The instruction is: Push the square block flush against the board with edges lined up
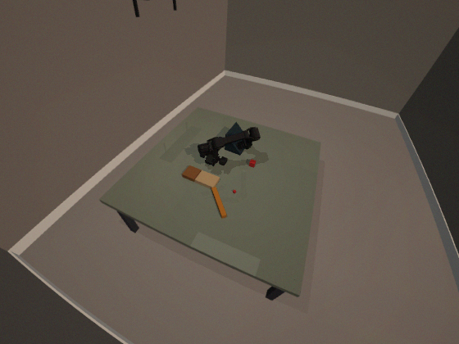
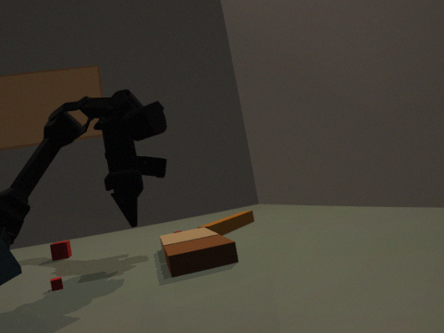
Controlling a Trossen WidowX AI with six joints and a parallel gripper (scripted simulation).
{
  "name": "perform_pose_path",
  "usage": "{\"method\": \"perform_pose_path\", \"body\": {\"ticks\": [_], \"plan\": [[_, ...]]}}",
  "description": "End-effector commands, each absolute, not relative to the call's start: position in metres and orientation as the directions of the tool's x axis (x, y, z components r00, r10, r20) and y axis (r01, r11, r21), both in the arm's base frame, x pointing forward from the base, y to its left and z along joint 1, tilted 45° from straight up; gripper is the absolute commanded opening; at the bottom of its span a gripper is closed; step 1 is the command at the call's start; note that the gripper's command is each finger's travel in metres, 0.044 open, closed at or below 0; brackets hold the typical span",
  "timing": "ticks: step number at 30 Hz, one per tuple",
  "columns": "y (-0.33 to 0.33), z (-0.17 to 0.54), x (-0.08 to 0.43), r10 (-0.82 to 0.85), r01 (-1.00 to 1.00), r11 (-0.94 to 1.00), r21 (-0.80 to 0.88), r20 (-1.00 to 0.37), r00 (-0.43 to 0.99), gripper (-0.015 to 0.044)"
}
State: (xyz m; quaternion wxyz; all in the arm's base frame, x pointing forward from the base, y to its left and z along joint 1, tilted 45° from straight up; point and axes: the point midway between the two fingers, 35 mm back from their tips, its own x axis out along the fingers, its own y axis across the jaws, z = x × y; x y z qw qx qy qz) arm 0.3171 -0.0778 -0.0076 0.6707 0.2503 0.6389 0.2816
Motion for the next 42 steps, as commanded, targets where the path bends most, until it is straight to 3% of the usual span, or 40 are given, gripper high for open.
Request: {"method": "perform_pose_path", "body": {"ticks": [1,24,42], "plan": [[-0.075,-0.009,0.318,0.7,-0.078,0.713,0.696,-0.714,0.019,0.0],[-0.042,0.027,0.37,0.696,-0.756,0.476,0.449,-0.718,0.012,0.0],[-0.007,0.059,0.402,0.704,-0.996,0.067,0.063,-0.71,0.003,0.0]]}}
